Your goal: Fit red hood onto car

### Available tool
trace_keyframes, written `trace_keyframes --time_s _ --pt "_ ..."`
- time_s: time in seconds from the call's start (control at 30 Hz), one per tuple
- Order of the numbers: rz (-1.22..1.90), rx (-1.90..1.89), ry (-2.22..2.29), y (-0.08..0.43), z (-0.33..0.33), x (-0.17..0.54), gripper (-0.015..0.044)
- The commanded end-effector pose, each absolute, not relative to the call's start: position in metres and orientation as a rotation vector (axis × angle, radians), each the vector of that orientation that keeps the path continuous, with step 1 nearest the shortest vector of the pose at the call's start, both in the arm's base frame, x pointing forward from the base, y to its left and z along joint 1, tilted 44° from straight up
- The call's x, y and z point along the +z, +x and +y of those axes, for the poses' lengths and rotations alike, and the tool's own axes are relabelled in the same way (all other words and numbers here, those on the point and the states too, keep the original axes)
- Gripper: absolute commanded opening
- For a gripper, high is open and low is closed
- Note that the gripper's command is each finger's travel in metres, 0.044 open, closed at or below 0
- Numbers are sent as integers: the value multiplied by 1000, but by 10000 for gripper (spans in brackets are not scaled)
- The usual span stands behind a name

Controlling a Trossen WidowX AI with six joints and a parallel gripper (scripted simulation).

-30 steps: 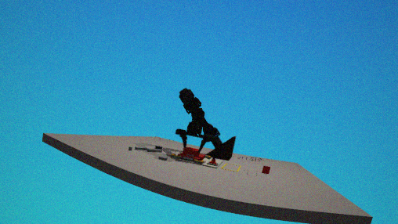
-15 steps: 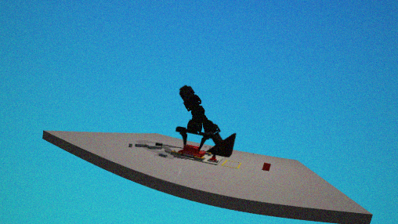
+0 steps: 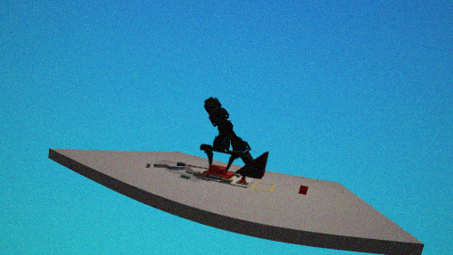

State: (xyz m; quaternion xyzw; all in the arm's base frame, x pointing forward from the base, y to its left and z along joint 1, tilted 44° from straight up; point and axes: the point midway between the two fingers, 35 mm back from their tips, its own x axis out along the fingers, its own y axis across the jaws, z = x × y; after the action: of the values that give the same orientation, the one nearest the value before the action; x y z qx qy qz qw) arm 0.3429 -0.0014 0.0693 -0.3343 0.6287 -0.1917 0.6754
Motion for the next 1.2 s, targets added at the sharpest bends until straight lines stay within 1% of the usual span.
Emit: trace_keyframes --time_s 0.0,0.13,0.3,0.53,1.17 --pt "1414 -431 -752 343 -1 69 341" --pt "1414 -431 -752 343 -1 69 440" --pt "1414 -429 -751 342 8 78 440" --pt "1415 -430 -752 334 46 118 440" --pt "1415 -431 -752 333 47 119 440"
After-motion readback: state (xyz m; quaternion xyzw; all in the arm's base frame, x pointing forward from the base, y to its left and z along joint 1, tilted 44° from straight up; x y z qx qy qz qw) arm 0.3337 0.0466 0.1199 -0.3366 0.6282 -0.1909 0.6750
